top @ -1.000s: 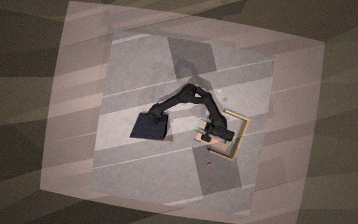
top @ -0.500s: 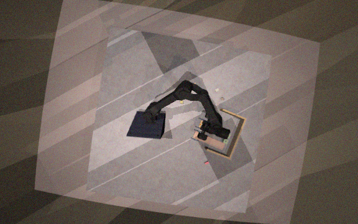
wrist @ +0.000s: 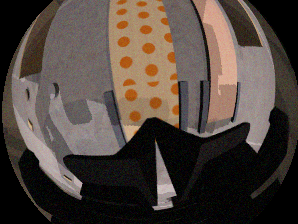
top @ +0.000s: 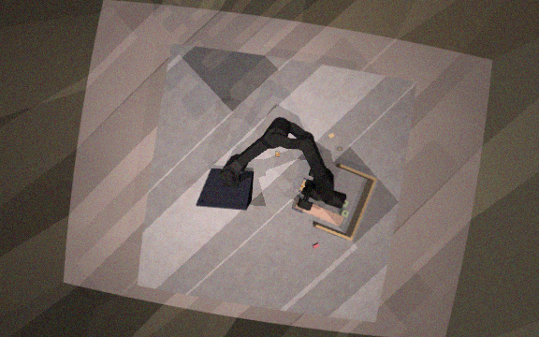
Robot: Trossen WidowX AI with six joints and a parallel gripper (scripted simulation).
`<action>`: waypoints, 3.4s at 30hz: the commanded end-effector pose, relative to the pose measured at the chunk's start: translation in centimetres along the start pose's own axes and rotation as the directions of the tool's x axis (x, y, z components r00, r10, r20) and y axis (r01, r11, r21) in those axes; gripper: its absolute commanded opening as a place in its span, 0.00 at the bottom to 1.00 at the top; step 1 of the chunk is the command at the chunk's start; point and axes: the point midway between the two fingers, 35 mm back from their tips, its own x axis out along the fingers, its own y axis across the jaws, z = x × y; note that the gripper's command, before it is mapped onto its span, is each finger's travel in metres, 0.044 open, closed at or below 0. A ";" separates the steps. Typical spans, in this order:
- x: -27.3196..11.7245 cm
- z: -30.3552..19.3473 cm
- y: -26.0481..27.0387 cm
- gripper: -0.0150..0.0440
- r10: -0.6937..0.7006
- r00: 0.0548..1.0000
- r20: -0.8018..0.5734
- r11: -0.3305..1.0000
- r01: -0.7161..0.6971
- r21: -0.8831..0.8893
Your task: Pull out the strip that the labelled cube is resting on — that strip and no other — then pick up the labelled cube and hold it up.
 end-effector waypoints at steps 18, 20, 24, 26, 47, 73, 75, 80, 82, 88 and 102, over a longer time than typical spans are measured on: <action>0.5 -3.8 0.0 0.25 0.003 1.000 -0.016 1.000 -0.002 0.013; 0.5 -4.1 0.0 0.25 0.003 1.000 -0.016 1.000 -0.002 0.014; 0.5 -4.7 0.0 0.25 0.003 1.000 -0.017 1.000 -0.002 0.014; 0.5 -5.0 0.0 0.25 0.003 1.000 -0.017 1.000 -0.002 0.014; 0.4 -8.0 0.0 0.25 0.003 1.000 -0.018 1.000 -0.002 0.015; 0.4 -12.0 0.1 0.25 0.003 1.000 -0.020 1.000 -0.002 0.017; 0.4 -12.3 0.1 0.25 0.003 1.000 -0.020 1.000 -0.002 0.017; 0.4 -13.0 0.1 0.25 0.003 1.000 -0.020 1.000 -0.002 0.017; 0.4 -13.3 0.1 0.25 0.003 1.000 -0.020 1.000 -0.002 0.017; 0.4 -14.1 0.1 0.25 0.003 1.000 -0.021 1.000 -0.002 0.017; 0.3 -15.4 0.1 0.25 0.003 1.000 -0.021 1.000 -0.002 0.018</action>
